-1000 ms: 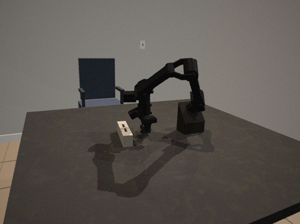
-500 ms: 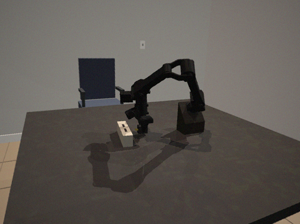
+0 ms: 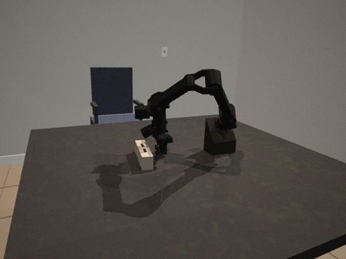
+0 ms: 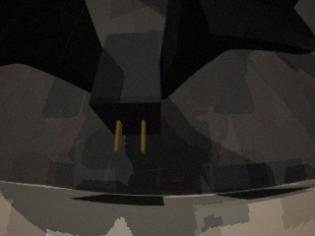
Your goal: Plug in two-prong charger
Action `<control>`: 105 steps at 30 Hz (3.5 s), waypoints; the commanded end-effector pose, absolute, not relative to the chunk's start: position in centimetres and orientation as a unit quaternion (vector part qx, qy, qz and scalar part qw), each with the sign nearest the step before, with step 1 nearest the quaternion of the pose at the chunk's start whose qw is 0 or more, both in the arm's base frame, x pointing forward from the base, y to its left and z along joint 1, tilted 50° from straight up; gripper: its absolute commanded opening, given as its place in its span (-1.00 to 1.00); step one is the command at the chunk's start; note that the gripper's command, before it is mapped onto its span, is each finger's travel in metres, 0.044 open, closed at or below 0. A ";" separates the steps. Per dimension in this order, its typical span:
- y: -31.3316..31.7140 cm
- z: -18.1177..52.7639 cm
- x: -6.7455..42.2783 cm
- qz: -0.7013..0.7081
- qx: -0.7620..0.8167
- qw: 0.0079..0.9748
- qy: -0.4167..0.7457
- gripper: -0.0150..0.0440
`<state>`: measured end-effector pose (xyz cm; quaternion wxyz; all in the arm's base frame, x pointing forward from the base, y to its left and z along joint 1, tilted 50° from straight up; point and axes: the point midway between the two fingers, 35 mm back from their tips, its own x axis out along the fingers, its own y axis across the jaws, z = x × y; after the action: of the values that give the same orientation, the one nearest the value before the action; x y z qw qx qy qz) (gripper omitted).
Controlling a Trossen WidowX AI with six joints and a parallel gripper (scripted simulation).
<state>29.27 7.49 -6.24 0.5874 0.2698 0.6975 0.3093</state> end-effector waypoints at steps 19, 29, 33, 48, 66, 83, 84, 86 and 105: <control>7.7 -6.5 30.4 0.303 0.278 0.582 0.701 -0.49; 7.7 -6.5 30.6 0.303 0.278 0.582 0.701 -0.49; 7.7 -6.5 30.8 0.303 0.278 0.582 0.701 -0.49; 7.8 -6.6 31.2 0.303 0.278 0.582 0.701 -0.49; 7.8 -6.6 31.6 0.303 0.278 0.582 0.701 -0.49; 7.8 -6.7 32.1 0.303 0.278 0.582 0.701 -0.49; 7.8 -6.7 32.2 0.303 0.278 0.582 0.701 -0.49; 7.8 -6.7 32.2 0.303 0.278 0.582 0.701 -0.49; 7.9 -6.7 32.9 0.303 0.278 0.582 0.701 -0.49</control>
<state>32.33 7.81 -6.59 0.5778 0.2788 0.7051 0.3021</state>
